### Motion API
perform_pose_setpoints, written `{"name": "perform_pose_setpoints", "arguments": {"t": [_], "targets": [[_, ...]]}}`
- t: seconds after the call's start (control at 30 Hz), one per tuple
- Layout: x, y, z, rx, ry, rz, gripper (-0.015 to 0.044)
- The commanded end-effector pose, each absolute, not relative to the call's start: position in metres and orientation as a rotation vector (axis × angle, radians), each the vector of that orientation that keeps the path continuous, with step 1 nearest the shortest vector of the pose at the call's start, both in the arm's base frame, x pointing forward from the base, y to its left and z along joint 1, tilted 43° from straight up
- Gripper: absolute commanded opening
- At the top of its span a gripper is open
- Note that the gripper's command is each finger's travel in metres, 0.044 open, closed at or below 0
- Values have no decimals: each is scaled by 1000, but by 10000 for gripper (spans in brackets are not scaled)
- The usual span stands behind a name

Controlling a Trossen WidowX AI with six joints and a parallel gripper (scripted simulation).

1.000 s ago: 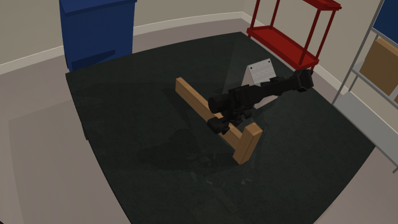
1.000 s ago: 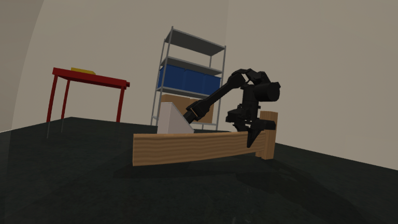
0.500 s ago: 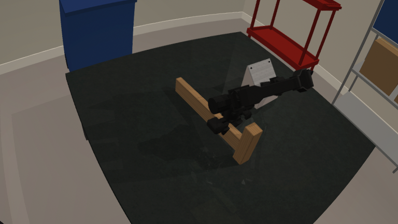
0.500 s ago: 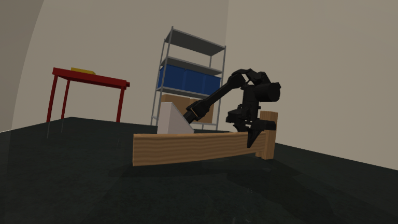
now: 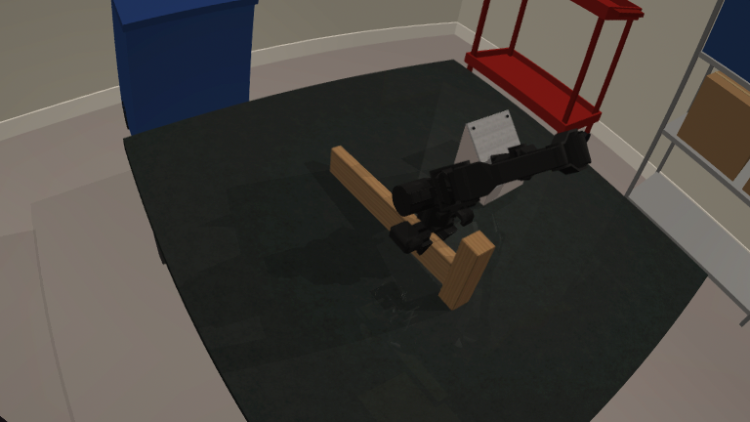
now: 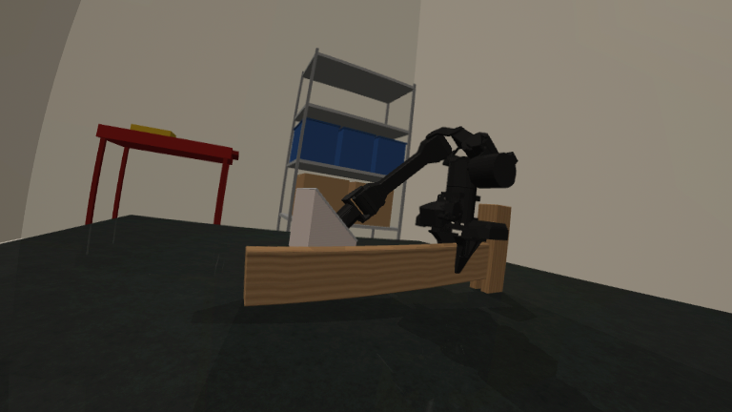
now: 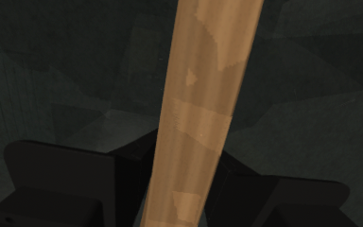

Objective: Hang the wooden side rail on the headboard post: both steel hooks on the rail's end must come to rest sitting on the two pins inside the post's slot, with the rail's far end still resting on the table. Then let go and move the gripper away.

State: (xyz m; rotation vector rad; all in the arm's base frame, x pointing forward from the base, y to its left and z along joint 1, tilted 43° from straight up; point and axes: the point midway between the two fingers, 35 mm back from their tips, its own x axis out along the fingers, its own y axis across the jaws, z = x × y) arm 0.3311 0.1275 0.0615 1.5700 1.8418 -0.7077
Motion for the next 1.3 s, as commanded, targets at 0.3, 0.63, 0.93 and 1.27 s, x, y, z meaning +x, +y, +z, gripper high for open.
{"name": "perform_pose_setpoints", "arguments": {"t": [0.3, 0.63, 0.93, 1.27], "targets": [[332, 129, 63, 1581, 1839, -693, 0], [332, 130, 61, 1581, 1839, -693, 0], [332, 131, 60, 1581, 1839, -693, 0], [332, 132, 59, 1581, 1839, -693, 0]]}}
